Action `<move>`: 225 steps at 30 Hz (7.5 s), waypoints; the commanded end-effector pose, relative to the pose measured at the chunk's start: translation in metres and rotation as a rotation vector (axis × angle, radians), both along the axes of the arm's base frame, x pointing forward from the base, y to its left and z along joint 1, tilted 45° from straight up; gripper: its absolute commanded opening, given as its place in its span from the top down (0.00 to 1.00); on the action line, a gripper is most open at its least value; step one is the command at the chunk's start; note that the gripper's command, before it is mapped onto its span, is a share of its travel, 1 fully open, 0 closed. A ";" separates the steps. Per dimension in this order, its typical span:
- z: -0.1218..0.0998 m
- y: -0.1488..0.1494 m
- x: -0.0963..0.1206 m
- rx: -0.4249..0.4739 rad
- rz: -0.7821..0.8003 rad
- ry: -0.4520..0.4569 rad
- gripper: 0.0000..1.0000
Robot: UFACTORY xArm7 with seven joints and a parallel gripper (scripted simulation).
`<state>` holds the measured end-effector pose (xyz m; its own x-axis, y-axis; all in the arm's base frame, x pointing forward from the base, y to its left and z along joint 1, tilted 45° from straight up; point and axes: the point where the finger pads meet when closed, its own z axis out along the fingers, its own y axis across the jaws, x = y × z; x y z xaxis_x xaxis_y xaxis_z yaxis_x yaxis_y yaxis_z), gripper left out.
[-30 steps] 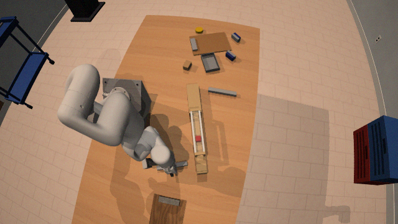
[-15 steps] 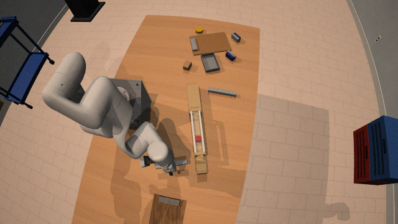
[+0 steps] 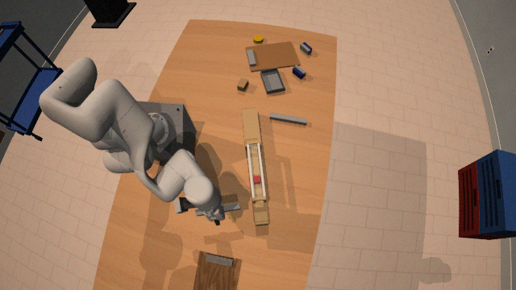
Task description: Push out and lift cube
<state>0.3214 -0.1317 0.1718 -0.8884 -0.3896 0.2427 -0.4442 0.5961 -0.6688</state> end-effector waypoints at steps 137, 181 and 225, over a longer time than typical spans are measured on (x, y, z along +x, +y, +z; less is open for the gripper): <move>-0.258 0.169 0.041 -0.174 1.042 1.037 0.62; -0.210 0.217 0.033 -0.174 1.042 1.037 0.62; -0.301 0.327 0.141 -0.323 1.932 1.929 0.62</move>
